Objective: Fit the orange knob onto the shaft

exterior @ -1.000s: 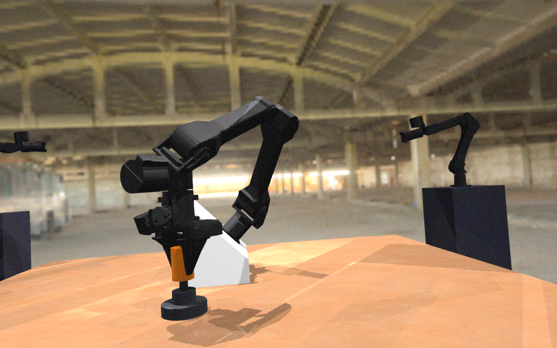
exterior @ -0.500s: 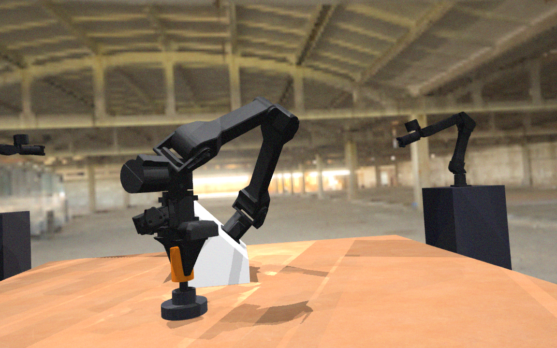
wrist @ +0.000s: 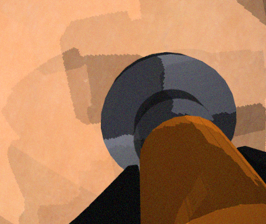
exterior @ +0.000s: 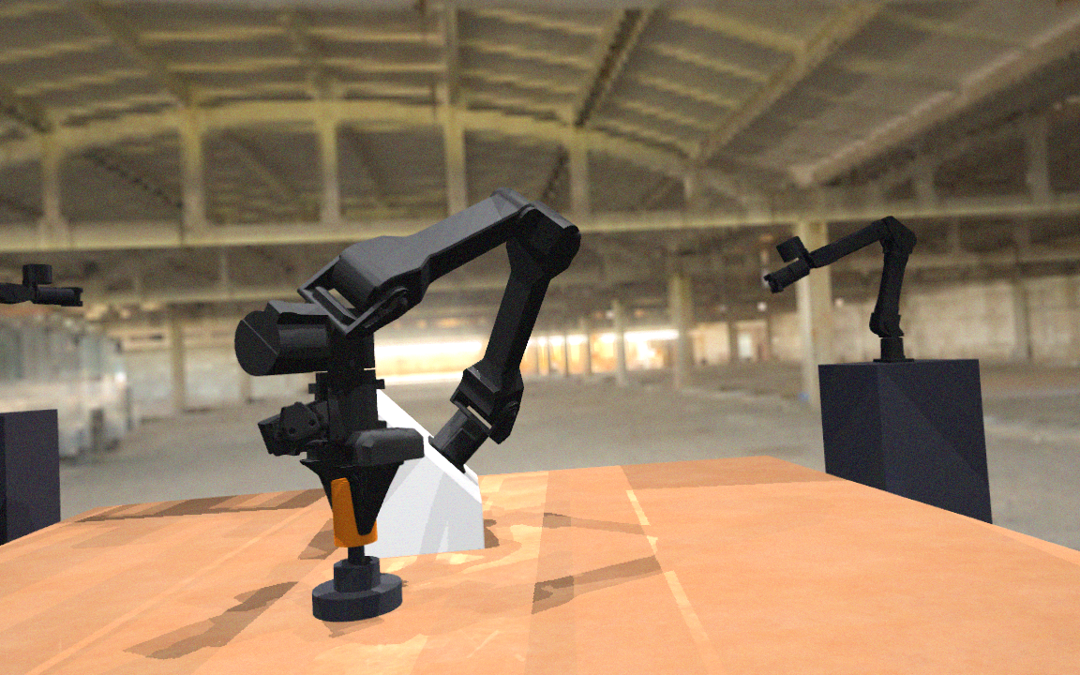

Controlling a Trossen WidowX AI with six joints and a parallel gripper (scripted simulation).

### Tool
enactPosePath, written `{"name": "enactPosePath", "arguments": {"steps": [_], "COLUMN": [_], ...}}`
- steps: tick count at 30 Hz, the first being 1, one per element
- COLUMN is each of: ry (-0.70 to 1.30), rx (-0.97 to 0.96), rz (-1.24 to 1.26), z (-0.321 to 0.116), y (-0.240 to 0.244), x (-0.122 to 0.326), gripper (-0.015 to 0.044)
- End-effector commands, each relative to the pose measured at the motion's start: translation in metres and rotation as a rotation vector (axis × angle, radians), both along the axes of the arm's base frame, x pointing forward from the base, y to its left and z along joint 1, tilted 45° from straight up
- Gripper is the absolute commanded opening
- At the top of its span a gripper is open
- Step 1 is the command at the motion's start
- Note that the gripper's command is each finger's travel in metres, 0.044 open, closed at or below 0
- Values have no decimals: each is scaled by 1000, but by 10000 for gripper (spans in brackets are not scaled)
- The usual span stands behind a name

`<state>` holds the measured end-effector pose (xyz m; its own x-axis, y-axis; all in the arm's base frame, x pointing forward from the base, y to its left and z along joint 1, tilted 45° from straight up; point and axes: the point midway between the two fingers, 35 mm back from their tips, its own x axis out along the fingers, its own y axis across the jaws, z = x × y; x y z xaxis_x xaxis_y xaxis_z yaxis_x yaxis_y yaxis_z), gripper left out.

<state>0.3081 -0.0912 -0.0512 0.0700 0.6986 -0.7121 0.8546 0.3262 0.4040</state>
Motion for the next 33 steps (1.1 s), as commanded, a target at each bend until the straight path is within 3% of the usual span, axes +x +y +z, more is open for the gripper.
{"name": "enactPosePath", "arguments": {"steps": [1, 33], "ry": [-1, -1], "rx": [-3, -3], "rz": [1, 1], "z": [2, -2], "y": [0, 1], "x": [0, 2], "gripper": [0, 0]}}
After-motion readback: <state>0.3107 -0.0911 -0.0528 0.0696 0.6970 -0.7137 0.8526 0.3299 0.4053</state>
